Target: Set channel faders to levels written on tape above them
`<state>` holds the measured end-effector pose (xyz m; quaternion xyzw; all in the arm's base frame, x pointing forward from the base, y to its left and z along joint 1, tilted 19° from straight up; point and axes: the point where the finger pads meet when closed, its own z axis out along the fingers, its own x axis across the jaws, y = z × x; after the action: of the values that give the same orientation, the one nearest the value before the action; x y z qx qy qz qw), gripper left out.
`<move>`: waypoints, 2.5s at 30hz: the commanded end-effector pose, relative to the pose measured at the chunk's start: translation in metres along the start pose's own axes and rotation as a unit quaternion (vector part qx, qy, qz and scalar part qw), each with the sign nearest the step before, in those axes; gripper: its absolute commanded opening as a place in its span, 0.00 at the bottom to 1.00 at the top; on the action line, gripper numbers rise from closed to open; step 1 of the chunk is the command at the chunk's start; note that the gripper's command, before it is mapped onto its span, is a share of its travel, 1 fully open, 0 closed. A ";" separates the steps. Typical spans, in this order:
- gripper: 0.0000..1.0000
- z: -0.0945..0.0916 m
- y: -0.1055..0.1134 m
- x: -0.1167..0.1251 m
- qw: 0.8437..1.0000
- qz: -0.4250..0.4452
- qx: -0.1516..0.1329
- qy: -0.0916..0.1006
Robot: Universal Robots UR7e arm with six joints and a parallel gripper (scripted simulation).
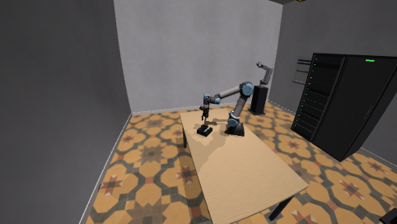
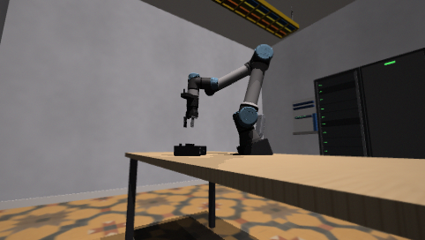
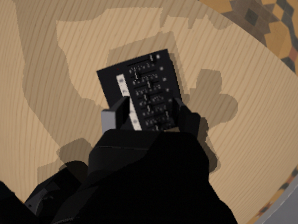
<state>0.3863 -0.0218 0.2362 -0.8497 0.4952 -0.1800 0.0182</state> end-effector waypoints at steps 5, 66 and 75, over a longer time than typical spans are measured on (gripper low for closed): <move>1.00 -0.006 0.006 -0.005 0.995 0.096 -0.007 -0.006; 1.00 -0.003 0.014 -0.012 0.995 0.095 -0.012 -0.015; 1.00 0.003 0.015 -0.013 1.000 0.007 -0.011 -0.016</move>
<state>0.3684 -0.0183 0.2290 -0.8273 0.5380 -0.1597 0.0231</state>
